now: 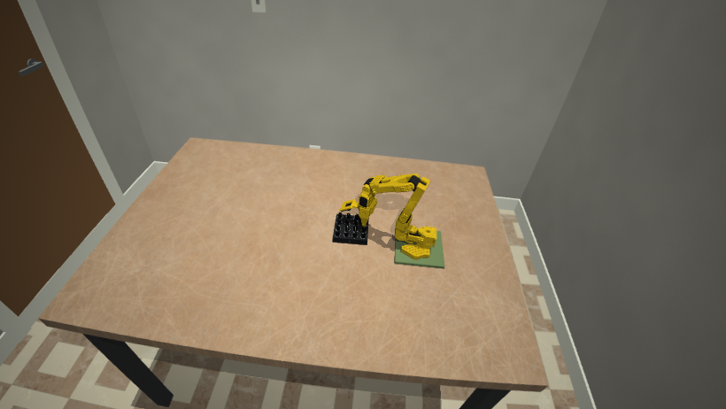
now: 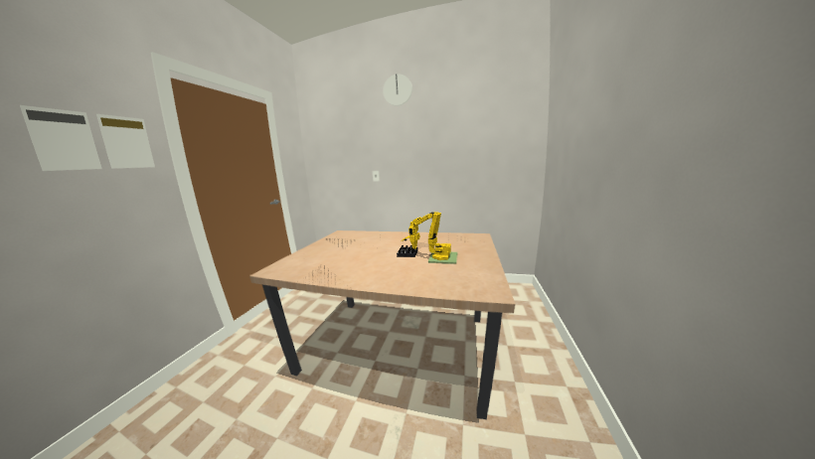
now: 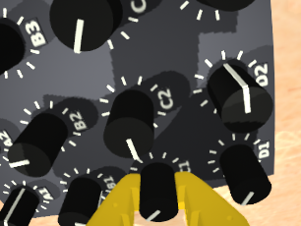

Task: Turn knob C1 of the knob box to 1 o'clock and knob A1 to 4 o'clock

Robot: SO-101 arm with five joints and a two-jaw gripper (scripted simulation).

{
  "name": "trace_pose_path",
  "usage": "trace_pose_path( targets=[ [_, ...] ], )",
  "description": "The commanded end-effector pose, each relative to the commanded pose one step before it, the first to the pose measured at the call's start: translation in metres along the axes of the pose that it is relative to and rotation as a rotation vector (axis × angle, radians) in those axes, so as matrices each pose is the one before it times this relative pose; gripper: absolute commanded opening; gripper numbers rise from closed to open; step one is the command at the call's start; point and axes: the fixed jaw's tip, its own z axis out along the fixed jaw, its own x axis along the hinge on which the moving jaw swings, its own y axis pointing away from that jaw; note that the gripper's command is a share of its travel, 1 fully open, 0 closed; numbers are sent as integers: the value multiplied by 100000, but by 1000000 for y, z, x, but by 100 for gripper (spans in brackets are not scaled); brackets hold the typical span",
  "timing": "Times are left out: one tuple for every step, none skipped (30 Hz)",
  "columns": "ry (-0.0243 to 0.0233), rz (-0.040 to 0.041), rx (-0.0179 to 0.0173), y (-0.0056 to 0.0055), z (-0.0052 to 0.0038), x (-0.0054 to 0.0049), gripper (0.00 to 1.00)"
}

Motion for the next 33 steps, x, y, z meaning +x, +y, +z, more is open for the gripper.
trace_pose_path(
  targets=[
    [2320, 8306, -651, -486, 2861, 4731, 1],
    [0, 1744, 2, 0, 3, -105, 1],
    [-2, 1747, -1, 0, -3, -99, 1],
    [1, 1744, 2, 2, 3, -99, 1],
    [1, 1747, -1, -2, -3, -101, 1],
    [0, 0, 0, 0, 0, 0, 1],
    [0, 0, 0, 0, 0, 0, 1],
    [0, 1745, -1, -2, -3, -99, 1],
    [-1, 1744, 0, 0, 3, -102, 1],
    [-1, 1747, 0, 1, -3, -102, 1],
    [3, 1744, 0, -3, 4, -97, 1],
    [-1, 1747, 0, -1, -3, -103, 1],
    [0, 1744, 0, 0, 4, -97, 1],
    [0, 1747, 0, -3, -3, -103, 1],
    [0, 1744, 0, -2, -2, -98, 1],
    [0, 1747, 0, 0, 3, -104, 1],
    [0, 1744, 0, 1, -2, -98, 1],
    [0, 1747, 0, -2, 3, -105, 1],
    [1, 1744, -3, -1, -2, -99, 1],
    [-3, 1747, 0, 0, -2, -99, 1],
    [1, 1747, 0, -4, 4, -101, 1],
    [1, 1744, 0, -2, -2, -101, 1],
    [0, 0, 0, 0, 0, 0, 1],
    [0, 0, 0, 0, 0, 0, 1],
    [1, 1746, 1, 4, 4, -98, 1],
    [-1, 1744, 1, 0, -2, -102, 1],
    [2, 1747, 1, 2, -2, -102, 1],
    [-1, 1744, -3, -3, 4, -97, 1],
    [-1, 1747, 1, -1, -2, -103, 1],
    [2, 1744, 1, 1, 4, -103, 1],
    [-1, 1747, 1, -4, -2, -98, 1],
    [-1, 1747, 1, -1, -2, -104, 1],
    [0, 1744, -2, -1, 4, -98, 1]
  ],
)
